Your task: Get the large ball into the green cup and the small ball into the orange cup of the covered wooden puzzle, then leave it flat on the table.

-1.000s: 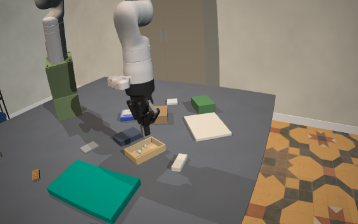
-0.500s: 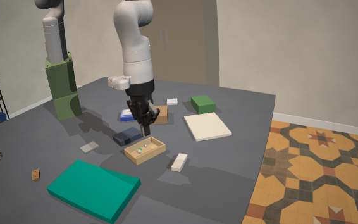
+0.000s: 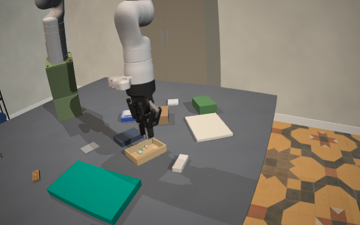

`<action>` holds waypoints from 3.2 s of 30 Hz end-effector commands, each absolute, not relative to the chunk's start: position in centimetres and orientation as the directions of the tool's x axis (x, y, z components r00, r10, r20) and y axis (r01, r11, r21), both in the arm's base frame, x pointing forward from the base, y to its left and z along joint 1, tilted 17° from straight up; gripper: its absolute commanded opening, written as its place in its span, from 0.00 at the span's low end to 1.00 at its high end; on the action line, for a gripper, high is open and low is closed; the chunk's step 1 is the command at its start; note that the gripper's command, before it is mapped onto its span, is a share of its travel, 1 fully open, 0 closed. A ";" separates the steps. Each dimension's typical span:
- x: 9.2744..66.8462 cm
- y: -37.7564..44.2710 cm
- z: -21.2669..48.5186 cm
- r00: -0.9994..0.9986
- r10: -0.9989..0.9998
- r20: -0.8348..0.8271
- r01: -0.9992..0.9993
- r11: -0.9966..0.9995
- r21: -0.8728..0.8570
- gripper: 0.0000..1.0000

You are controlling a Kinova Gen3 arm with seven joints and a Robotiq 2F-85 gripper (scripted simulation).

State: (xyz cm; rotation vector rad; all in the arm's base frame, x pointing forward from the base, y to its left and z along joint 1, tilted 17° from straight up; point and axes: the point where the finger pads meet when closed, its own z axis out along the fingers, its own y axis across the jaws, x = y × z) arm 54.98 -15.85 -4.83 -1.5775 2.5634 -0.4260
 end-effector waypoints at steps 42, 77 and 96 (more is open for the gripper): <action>53.5 -15.0 -5.0 -0.454 -0.889 0.063 -0.859 0.418 -0.296 0.93; 54.1 -15.4 -7.7 -0.453 -0.889 0.062 -0.859 0.417 -0.299 0.93; 54.7 -16.0 -10.6 -0.455 -0.888 0.063 -0.858 0.418 -0.299 0.93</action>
